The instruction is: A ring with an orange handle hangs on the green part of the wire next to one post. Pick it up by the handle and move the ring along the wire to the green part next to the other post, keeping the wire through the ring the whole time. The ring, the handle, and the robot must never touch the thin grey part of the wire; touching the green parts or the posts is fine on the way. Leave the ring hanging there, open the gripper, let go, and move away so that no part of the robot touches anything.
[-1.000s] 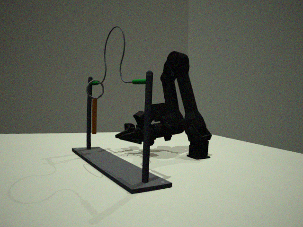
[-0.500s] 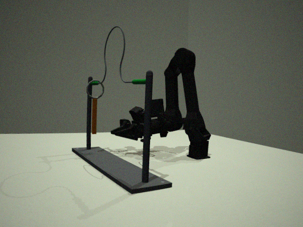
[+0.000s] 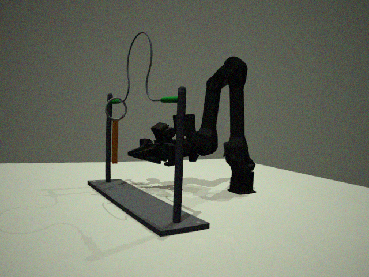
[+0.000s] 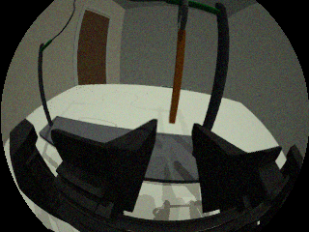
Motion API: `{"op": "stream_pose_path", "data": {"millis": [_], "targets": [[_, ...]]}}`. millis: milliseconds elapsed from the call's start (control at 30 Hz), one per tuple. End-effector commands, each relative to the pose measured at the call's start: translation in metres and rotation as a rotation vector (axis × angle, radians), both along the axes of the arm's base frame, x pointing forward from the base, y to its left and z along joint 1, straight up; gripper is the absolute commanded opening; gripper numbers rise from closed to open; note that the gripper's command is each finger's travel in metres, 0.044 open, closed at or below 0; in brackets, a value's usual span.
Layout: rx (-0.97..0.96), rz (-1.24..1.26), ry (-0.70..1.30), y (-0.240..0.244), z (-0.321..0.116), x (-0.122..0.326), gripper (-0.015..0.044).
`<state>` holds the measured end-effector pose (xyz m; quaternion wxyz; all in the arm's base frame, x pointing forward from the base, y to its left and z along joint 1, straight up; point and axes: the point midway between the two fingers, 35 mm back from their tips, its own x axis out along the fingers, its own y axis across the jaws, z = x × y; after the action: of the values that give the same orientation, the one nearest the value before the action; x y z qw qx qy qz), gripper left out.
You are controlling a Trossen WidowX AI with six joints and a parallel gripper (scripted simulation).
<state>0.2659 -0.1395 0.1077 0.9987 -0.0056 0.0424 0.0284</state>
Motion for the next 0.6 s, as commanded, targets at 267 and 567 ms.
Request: {"op": "stream_pose_path", "data": {"millis": [267, 567], "targets": [[-0.004, -0.003, -0.006, -0.003, 0.003, 0.018, 0.0160], [-0.004, -0.003, -0.006, -0.003, 0.002, 0.032, 0.0160]]}}
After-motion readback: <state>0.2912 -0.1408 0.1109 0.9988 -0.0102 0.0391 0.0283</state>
